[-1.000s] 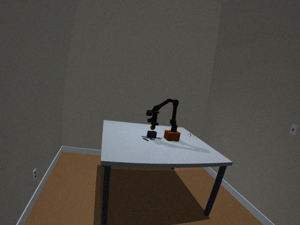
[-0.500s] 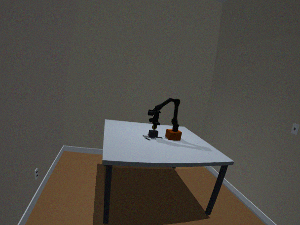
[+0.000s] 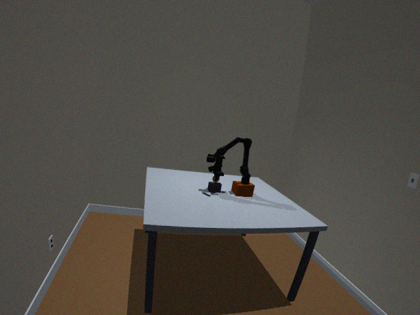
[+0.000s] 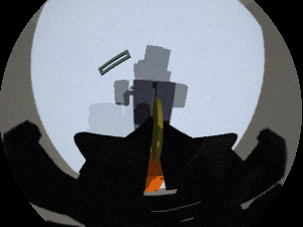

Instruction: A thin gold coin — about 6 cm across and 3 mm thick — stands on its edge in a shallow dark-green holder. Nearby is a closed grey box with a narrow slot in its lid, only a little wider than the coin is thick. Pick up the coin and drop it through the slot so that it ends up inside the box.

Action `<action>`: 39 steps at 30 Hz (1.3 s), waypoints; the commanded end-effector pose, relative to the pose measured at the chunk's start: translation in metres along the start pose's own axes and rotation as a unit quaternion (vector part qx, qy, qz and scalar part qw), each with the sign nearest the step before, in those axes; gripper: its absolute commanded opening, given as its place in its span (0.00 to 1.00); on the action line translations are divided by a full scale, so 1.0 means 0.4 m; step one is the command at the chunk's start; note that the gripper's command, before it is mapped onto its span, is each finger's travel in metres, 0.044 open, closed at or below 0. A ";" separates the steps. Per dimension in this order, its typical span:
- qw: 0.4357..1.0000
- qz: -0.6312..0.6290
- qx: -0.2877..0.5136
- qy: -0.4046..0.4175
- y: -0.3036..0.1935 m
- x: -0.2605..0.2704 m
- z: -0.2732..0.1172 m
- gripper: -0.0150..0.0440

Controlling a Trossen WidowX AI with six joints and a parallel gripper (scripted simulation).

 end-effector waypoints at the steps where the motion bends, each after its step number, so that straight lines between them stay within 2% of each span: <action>1: 1.000 -0.001 0.003 0.001 -0.003 0.001 0.008 0.25; 14: 1.000 -0.002 0.003 0.001 -0.004 0.001 0.020 0.25; 20: 1.000 -0.001 0.000 0.000 -0.001 0.000 0.013 0.52; 29: 1.000 -0.001 0.000 0.000 -0.001 0.000 0.013 0.53; 37: 1.000 -0.001 0.001 0.000 -0.001 0.000 -0.037 0.88; 39: 1.000 -0.002 0.003 0.001 -0.005 0.002 -0.085 0.97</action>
Point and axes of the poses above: the point midway between the two fingers, 35 mm back from their tips, its own z axis out along the fingers, its own x axis across the jaws, y = z × x, the point moved 1 cm from there along -z, back along the fingers, and after that the axes turned 10 degrees about -z, right-handed, at the moved point
